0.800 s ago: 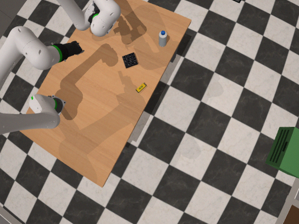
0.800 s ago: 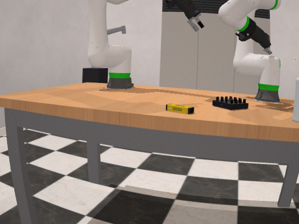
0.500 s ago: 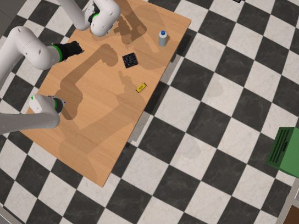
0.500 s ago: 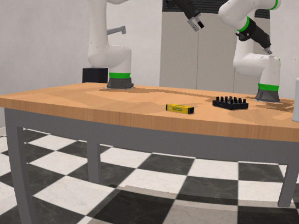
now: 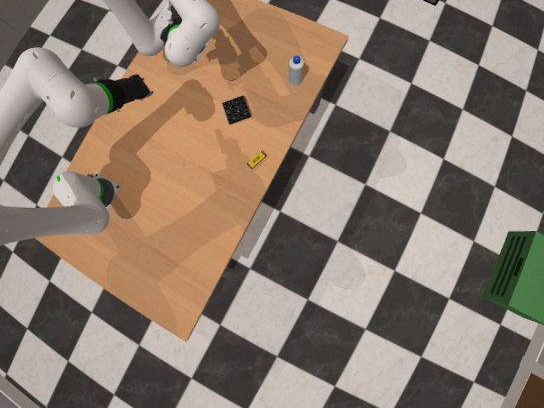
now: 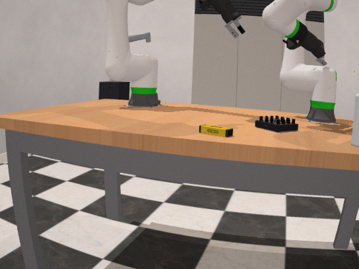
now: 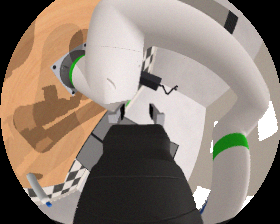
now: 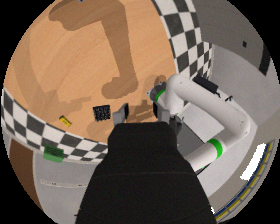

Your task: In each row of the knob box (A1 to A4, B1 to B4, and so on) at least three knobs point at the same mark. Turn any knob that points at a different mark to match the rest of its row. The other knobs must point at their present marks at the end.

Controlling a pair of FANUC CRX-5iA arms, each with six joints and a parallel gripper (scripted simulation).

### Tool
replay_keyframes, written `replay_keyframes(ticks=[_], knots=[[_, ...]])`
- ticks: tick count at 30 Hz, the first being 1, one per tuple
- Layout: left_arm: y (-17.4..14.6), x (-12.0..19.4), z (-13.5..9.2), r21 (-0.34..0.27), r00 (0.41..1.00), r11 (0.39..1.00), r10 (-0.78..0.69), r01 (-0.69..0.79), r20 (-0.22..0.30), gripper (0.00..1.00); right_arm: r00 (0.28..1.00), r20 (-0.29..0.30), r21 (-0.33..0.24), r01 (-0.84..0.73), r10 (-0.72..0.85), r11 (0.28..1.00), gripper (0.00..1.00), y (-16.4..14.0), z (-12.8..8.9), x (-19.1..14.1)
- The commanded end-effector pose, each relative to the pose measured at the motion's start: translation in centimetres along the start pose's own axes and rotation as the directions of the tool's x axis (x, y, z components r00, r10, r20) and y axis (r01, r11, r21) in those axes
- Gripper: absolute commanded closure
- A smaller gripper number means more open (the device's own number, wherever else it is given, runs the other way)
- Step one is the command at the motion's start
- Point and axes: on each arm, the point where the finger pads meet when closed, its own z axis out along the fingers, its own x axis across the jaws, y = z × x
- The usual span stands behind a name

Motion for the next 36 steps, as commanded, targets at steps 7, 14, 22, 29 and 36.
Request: replay_keyframes(ticks=[7, 14, 22, 29, 36], knots=[[0.1, -0.2, -0.2, 0.021, 1.0, 1.0, 0.011, -0.011, 0.004, 0.0, 1.0, 0.0, -0.002, 0.001, -0.001, 1.0, 0.0, 0.1, -0.1, 0.0], [0.2, -0.5, -0.5, 0.049, 1.0, 0.998, 0.025, -0.026, 0.009, 0.0, 1.0, 0.0, -0.002, 0.001, -0.001, 1.0, 0.0, 0.1, -0.1, 0.0], [0.6, -1.4, -1.2, 0.125, 0.998, 0.99, 0.062, -0.065, 0.029, 0.0, 1.0, 0.0, -0.002, 0.001, -0.001, 1.0, 0.0, 0.1, -0.1, 0.0], [1.2, -2.2, -1.7, 0.192, 0.994, 0.976, 0.09, -0.099, 0.053, 0.0, 1.0, 0.0, -0.002, 0.001, -0.001, 1.0, 0.0, 0.1, -0.1, 0.0], [2.5, -3.7, -2.6, 0.303, 0.986, 0.94, 0.127, -0.155, 0.11, 0.0, 1.0, 0.0, -0.002, 0.001, -0.001, 1.0, 0.0, 0.1, -0.1, 0.0]])
